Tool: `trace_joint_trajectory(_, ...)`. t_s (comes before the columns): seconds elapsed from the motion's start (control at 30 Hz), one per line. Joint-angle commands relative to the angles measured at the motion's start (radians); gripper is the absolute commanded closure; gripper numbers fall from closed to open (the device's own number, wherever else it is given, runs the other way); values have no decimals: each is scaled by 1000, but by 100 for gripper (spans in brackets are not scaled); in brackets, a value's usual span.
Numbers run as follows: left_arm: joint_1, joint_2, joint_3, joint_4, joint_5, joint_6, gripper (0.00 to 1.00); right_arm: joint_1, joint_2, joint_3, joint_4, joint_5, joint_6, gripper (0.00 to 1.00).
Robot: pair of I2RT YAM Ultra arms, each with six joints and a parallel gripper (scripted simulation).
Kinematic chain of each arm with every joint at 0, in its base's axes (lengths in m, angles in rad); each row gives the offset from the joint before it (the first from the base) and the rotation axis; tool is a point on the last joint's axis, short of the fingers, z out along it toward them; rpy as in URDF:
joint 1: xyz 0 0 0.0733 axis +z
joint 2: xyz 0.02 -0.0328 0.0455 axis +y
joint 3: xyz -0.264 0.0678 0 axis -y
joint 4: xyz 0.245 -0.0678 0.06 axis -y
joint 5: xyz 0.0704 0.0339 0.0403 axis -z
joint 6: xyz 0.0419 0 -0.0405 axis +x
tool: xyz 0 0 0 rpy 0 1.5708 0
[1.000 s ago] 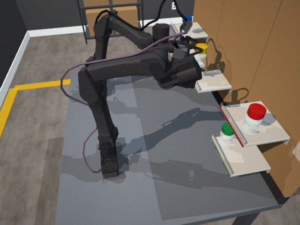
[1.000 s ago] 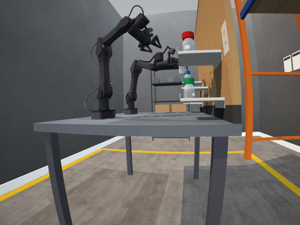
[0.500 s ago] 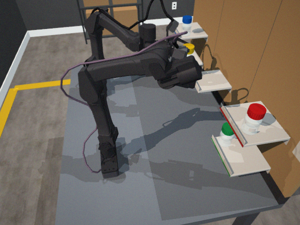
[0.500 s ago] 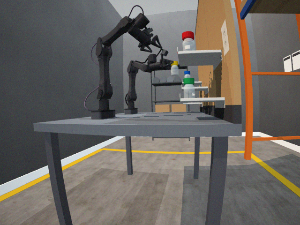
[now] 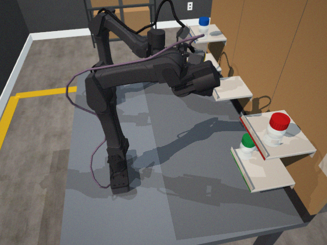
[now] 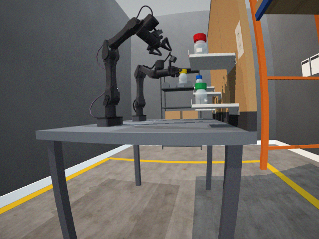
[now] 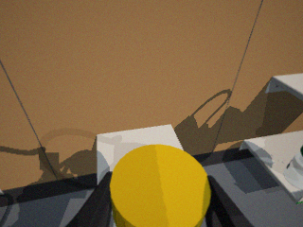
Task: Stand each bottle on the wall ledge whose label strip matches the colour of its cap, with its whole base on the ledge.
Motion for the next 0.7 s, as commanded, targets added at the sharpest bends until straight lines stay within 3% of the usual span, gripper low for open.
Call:
trace_joint_trajectory(0.0, 5, -44, -9, 10, -23, 10, 51, -2, -3, 25, -14, -33, -7, 13)
trace_joint_trajectory(0.37, 5, -45, 0, 11, -20, 10, 51, -2, -3, 25, -14, -33, -7, 13)
trace_joint_trajectory(0.5, 18, -49, -18, 33, 63, 30, 51, 12, 9, 38, 19, 3, 27, 13)
trace_joint_trajectory(0.67, 112, -75, -74, 65, 286, 89, 51, 131, 45, 57, 139, 172, 177, 13)
